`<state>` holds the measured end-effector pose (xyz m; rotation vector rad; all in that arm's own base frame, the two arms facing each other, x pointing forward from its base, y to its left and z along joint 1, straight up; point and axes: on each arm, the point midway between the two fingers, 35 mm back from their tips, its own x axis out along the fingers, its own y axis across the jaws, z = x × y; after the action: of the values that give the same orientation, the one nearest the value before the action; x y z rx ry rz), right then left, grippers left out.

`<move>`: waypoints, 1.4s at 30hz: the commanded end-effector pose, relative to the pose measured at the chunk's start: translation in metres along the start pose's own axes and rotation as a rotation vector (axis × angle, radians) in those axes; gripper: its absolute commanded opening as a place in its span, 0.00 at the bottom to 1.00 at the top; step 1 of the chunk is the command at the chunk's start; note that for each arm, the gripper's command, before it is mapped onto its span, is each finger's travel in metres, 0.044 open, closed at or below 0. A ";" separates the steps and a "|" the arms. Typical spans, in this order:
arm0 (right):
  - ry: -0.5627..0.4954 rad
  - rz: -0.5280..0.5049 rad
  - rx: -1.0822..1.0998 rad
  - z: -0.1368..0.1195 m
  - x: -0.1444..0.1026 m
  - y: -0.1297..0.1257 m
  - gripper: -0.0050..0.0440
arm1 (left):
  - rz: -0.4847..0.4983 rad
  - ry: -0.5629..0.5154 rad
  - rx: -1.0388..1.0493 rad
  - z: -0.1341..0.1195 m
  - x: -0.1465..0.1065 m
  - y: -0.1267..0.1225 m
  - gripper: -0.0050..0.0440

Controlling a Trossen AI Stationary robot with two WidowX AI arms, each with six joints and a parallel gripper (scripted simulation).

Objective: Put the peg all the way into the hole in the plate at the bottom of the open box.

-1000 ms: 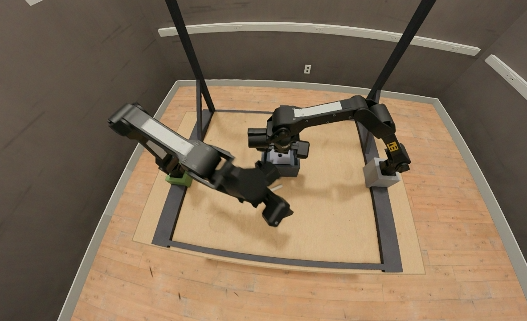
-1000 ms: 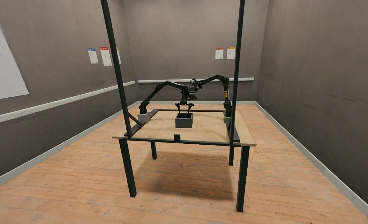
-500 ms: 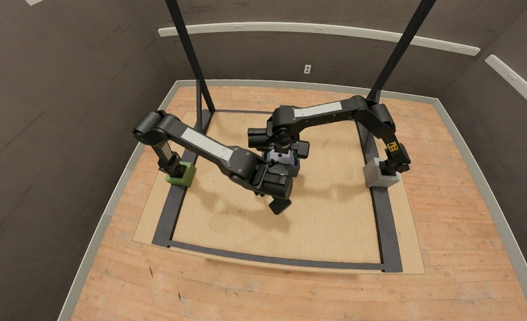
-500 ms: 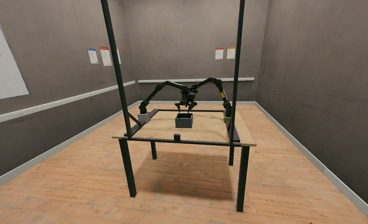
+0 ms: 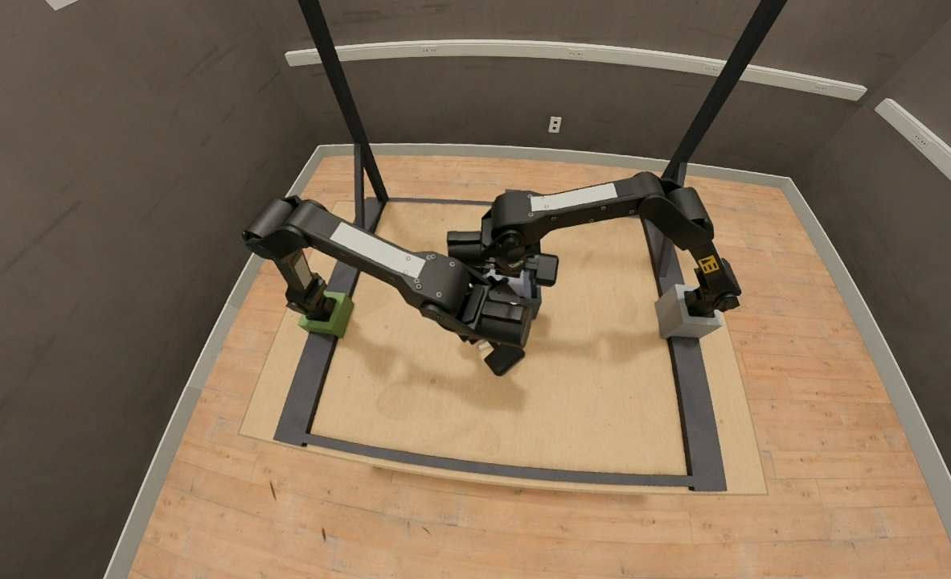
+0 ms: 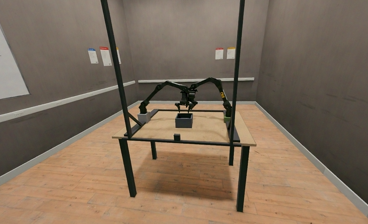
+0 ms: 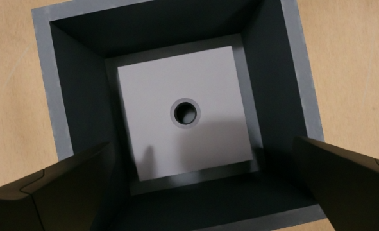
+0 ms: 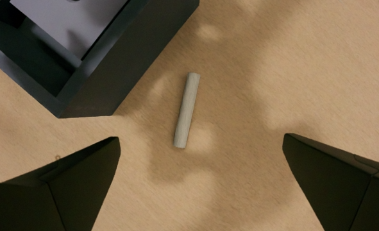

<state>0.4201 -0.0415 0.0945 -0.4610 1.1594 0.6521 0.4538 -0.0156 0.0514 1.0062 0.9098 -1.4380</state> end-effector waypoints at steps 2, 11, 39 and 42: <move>-0.016 -0.013 -0.006 0.005 -0.006 -0.003 1.00 | 0.030 0.007 0.011 0.004 -0.012 0.003 1.00; 0.022 -0.016 0.110 -0.013 0.009 -0.005 0.71 | 0.030 0.007 0.011 0.004 -0.012 0.003 1.00; -0.128 -0.022 1.592 -0.034 0.027 -0.002 0.45 | 0.383 0.099 -0.488 0.009 -0.095 -0.048 1.00; -0.134 -0.018 1.657 -0.035 0.028 -0.002 0.45 | 0.408 0.097 -0.519 0.010 -0.098 -0.052 1.00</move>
<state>0.4021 -0.0580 0.0419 0.8828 1.2510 -0.3652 0.4116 0.0114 0.1324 0.8181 1.0313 -0.8399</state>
